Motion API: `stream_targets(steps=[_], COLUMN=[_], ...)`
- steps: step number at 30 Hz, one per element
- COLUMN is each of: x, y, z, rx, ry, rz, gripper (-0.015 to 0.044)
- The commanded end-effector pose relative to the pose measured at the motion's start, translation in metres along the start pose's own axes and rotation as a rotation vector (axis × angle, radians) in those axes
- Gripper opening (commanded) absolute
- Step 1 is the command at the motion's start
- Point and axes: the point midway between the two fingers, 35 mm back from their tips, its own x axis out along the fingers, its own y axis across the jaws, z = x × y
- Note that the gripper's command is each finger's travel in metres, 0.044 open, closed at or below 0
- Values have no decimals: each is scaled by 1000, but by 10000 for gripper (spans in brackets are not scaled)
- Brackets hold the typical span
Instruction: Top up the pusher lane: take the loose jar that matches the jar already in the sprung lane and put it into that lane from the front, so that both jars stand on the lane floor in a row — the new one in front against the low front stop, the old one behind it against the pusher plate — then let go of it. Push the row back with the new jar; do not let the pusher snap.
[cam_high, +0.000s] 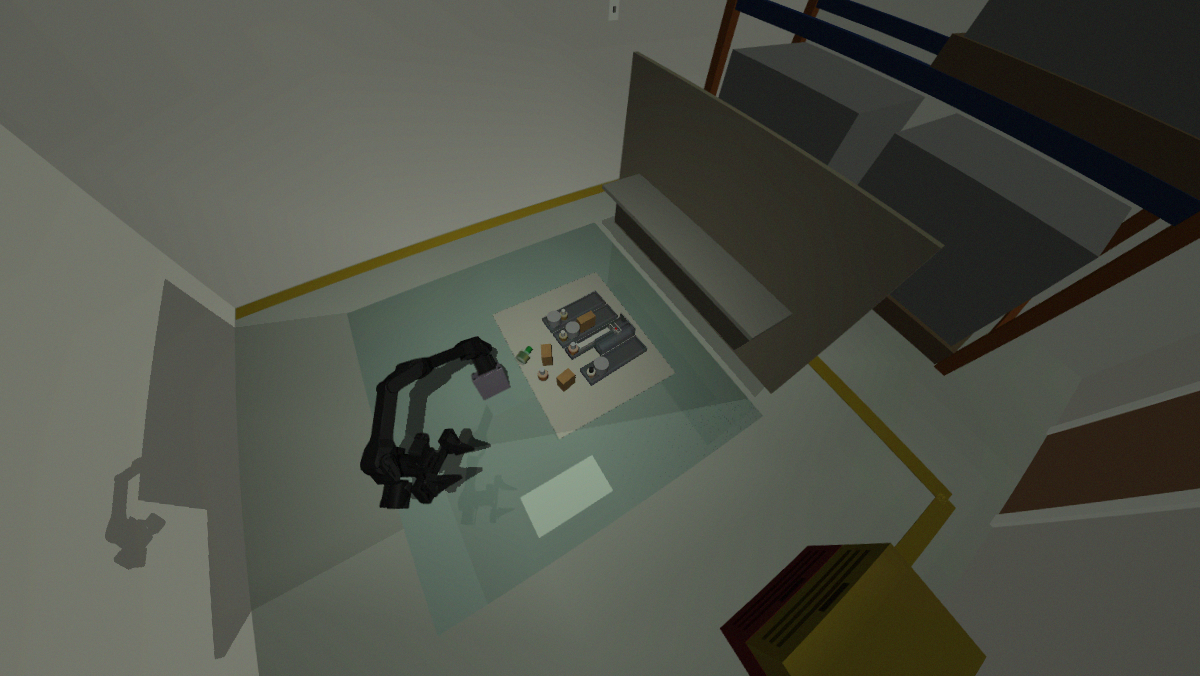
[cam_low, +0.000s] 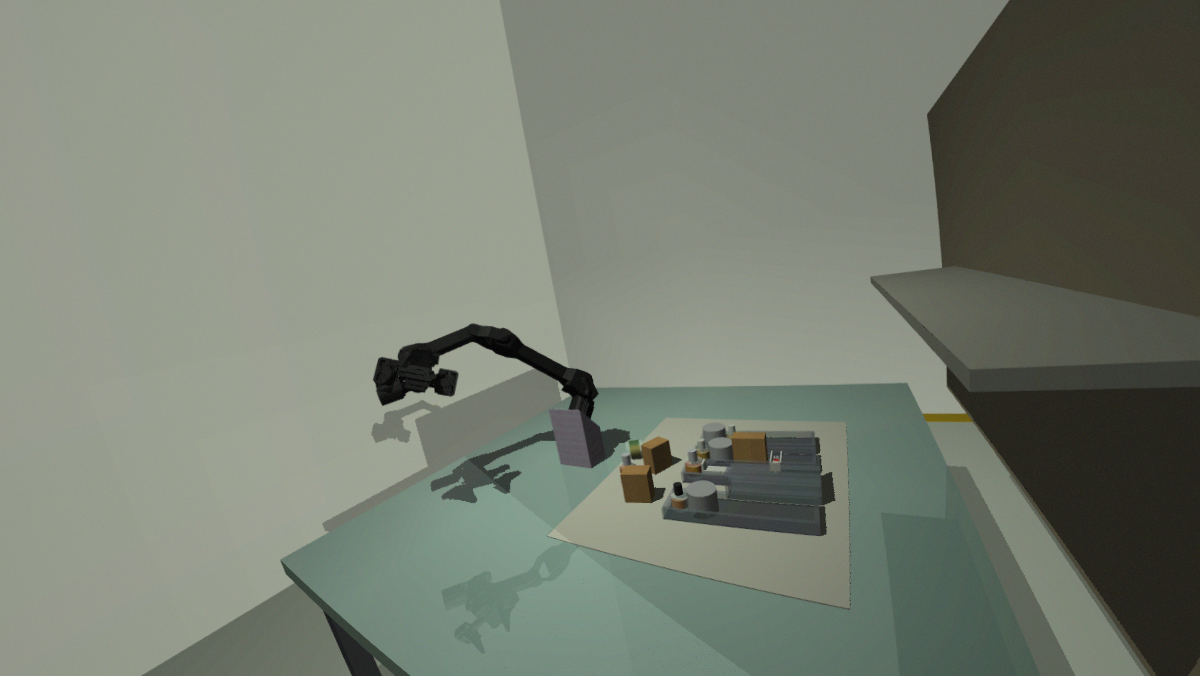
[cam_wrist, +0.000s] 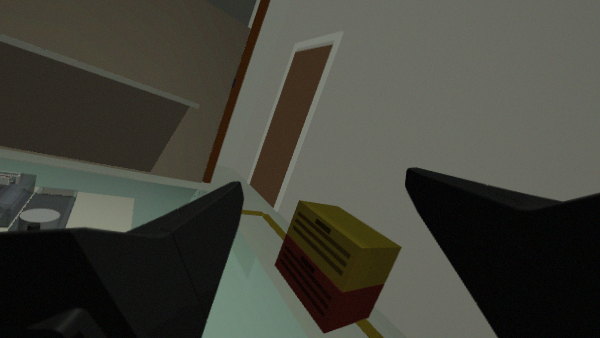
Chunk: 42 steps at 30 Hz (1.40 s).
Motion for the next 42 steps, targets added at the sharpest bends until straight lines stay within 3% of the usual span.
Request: stream_targets(steps=[1,4,10,16,22,28,35,39,42], x=[1,20,94,156,186,182,149,119,110], y=[1,12,77,165,261,353,445,483,486], z=[0,4,14,16,7,-11,-31,-43,-45], rx=[2,32,155,227,255,226,87,-23,-42], ry=[2,34,204,453,745,1068,1396,1554,1578], rz=[4,59,289,523,700,797,874,882,882], gripper=[426,440,440,440,440,440,440,440,440])
